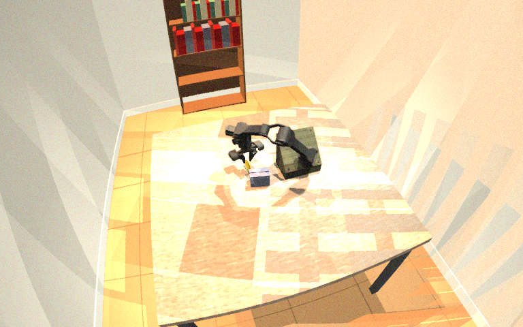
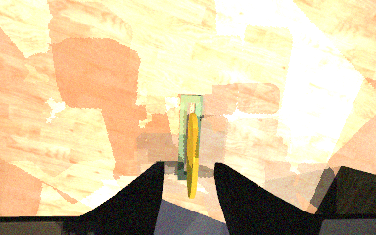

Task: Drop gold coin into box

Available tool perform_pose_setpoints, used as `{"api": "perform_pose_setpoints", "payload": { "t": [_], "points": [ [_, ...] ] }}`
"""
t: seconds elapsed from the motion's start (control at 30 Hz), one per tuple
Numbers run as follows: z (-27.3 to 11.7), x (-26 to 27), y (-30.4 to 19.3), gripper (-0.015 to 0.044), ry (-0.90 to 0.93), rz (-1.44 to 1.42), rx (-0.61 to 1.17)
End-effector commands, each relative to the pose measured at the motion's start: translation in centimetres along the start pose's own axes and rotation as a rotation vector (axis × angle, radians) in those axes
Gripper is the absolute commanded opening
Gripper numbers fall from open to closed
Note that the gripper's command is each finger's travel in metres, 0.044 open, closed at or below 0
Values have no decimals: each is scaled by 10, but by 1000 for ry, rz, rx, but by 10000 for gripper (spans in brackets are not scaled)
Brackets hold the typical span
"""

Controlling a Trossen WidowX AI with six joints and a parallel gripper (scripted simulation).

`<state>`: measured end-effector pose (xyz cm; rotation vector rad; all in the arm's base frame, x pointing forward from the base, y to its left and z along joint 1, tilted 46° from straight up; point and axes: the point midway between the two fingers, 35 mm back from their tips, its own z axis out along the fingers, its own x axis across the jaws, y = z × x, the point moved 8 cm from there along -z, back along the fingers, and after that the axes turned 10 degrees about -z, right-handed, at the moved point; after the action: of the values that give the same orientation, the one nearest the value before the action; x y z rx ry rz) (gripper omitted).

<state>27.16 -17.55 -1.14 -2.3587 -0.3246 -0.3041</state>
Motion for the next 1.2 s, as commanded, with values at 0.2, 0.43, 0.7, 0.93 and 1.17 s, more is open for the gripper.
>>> {"api": "perform_pose_setpoints", "payload": {
  "t": [0.2,0.43,0.7,0.93,1.17],
  "points": [
    [18,-1,0,161,0,7,7],
    [29,-1,-1,161,0,8,8],
    [42,-2,-2,161,0,9,10],
    [48,-2,-2,108,0,10,11],
    [48,-2,-2,0,0,10,11]
  ]
}}
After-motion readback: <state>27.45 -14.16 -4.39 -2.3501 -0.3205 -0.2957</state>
